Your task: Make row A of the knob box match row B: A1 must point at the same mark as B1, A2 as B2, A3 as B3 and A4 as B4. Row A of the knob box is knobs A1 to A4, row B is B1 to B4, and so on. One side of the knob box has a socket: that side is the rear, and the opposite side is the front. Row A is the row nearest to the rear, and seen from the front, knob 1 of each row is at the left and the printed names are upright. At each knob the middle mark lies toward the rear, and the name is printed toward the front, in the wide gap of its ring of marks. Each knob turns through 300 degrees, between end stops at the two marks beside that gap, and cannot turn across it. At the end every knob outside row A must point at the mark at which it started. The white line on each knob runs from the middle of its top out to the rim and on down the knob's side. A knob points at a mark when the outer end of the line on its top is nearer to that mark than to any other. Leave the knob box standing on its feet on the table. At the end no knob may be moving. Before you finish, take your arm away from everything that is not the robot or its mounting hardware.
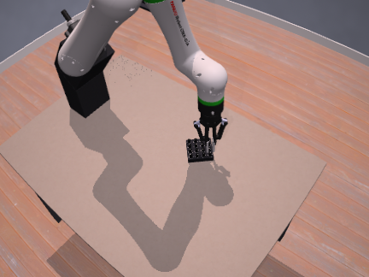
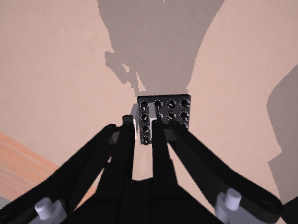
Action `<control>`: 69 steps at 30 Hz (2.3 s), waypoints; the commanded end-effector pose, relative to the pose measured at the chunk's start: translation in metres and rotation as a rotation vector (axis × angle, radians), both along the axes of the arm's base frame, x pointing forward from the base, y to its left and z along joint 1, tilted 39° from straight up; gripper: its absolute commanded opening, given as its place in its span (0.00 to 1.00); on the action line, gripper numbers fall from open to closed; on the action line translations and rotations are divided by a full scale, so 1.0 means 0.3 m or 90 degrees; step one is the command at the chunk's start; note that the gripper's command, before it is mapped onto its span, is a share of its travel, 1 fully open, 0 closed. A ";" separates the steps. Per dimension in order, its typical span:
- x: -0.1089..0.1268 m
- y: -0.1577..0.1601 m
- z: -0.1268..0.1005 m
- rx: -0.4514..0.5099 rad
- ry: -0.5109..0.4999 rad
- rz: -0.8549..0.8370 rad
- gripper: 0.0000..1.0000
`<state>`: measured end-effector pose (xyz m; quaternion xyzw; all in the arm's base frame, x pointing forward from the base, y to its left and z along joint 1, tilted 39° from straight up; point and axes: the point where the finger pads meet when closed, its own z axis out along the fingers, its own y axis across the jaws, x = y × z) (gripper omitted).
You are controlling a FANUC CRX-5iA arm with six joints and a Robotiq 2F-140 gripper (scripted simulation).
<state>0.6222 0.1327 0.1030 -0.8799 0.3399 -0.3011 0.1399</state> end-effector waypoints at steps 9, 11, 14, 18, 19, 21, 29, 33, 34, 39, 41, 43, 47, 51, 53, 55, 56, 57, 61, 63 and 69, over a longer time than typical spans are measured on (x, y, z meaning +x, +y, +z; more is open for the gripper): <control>-0.017 -0.002 0.025 0.000 0.003 0.000 0.12; -0.017 -0.002 0.025 0.000 0.003 0.000 0.12; -0.017 -0.002 0.025 0.000 0.003 0.000 0.12; -0.018 -0.002 0.026 0.000 0.003 0.000 1.00; -0.019 -0.002 0.027 0.000 0.003 0.000 1.00; -0.023 -0.002 0.033 0.000 0.003 0.000 1.00; -0.089 -0.007 0.116 0.000 0.003 0.000 1.00; -0.115 -0.008 0.149 0.000 0.003 0.000 1.00; -0.128 -0.009 0.165 0.000 0.003 0.000 1.00; -0.187 -0.013 0.239 0.000 0.003 0.000 1.00; -0.204 -0.014 0.260 0.000 0.003 0.000 1.00; -0.215 -0.015 0.274 0.000 0.003 0.000 1.00; -0.222 -0.016 0.284 0.000 0.003 0.000 1.00; -0.223 -0.016 0.284 0.000 0.003 0.000 1.00; -0.223 -0.016 0.284 0.000 0.003 0.000 1.00; -0.223 -0.016 0.284 0.000 0.003 0.000 1.00; -0.223 -0.016 0.284 0.000 0.003 0.000 1.00; -0.223 -0.016 0.284 0.000 0.003 0.000 1.00; -0.223 -0.016 0.284 0.000 0.003 0.000 1.00; -0.223 -0.016 0.284 0.000 0.003 0.000 1.00; -0.223 -0.016 0.284 0.000 0.003 0.000 1.00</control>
